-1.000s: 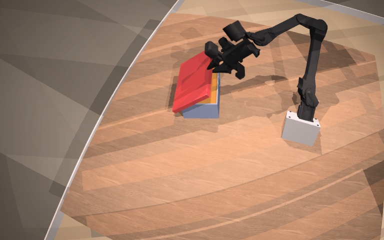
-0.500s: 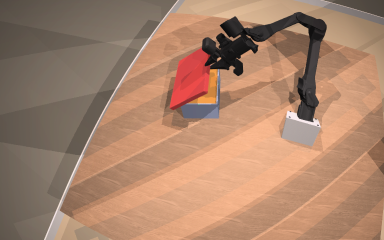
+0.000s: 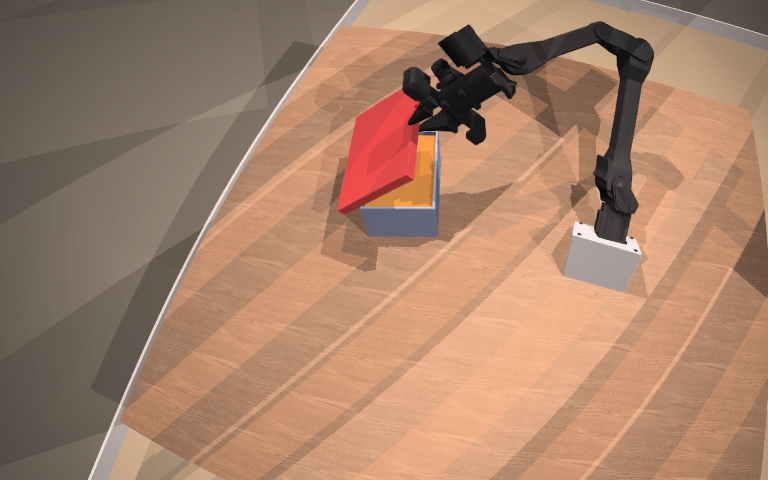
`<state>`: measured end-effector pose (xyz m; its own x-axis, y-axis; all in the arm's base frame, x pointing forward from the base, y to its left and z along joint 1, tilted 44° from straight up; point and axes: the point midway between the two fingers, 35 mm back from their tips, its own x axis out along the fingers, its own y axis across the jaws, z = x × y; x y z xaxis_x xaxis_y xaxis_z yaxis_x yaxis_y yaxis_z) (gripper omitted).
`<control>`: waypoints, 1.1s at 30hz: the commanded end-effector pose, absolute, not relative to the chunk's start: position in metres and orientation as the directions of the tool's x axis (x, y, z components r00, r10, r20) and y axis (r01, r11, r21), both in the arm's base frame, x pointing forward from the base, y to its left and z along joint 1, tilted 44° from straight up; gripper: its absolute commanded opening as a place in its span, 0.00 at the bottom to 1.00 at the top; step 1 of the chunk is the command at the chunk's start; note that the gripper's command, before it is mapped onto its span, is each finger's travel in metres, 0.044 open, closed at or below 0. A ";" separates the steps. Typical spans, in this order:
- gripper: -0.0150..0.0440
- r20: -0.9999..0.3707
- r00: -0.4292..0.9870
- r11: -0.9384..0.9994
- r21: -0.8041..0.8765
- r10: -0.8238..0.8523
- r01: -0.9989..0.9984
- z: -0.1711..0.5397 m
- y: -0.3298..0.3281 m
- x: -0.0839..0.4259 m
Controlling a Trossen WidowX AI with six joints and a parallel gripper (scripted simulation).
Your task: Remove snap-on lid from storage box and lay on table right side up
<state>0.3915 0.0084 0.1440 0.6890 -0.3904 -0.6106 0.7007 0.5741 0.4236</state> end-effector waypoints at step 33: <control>0.25 -0.605 0.697 0.573 0.435 -0.385 0.694 0.143 0.045 0.387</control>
